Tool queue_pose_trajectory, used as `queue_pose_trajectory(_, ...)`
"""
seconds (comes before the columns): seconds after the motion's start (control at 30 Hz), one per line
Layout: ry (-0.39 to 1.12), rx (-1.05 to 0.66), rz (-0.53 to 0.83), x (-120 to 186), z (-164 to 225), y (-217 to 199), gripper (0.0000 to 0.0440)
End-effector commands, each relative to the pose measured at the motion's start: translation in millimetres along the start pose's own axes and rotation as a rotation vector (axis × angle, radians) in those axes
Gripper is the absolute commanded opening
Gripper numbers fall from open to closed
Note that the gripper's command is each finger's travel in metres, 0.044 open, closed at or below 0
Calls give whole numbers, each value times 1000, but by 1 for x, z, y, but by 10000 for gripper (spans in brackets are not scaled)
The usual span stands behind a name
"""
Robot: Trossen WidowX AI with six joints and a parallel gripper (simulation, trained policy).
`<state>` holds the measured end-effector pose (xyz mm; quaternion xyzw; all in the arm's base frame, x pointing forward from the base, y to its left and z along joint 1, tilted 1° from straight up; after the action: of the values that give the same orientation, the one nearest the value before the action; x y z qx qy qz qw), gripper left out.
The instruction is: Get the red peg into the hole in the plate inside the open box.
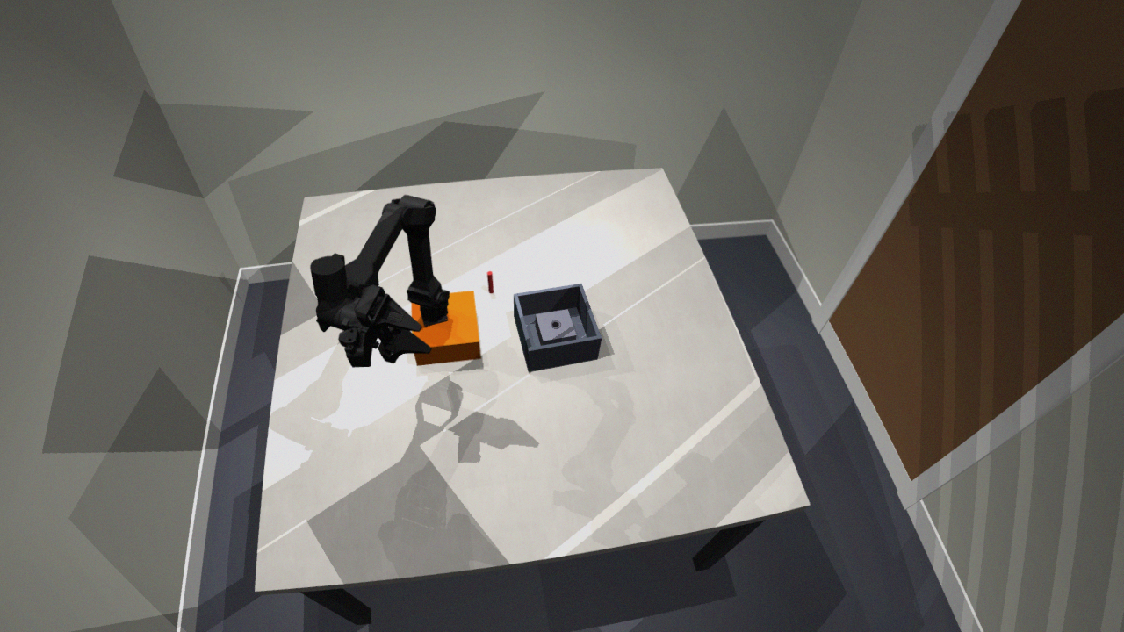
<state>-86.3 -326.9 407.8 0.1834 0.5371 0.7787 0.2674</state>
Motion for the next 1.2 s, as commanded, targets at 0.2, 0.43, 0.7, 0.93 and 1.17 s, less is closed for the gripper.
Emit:
queue_pose_trajectory(0.2, 13, 18, -11, -35, -3, -2, 440)
queue_pose_trajectory(0.43, -3, 19, 4, -98, -2, -18, 440)
queue_pose_trajectory(0.7, -41, 36, 96, -167, 14, -54, 440)
queue_pose_trajectory(0.93, -60, 93, 233, -215, 43, -95, 440)
queue_pose_trajectory(1.17, -48, 193, 402, -248, 83, -142, 440)
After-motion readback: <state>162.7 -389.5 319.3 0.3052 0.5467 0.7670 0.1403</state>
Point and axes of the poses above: the point midway between the two fingers, 35 mm back from their tips, its own x axis back along the fingers, its own y axis across the jaws, z = x × y, the point moved 2 cm from there along x, back along the fingers, and after that the axes turned 13 degrees about -x, right-handed, at the moved point
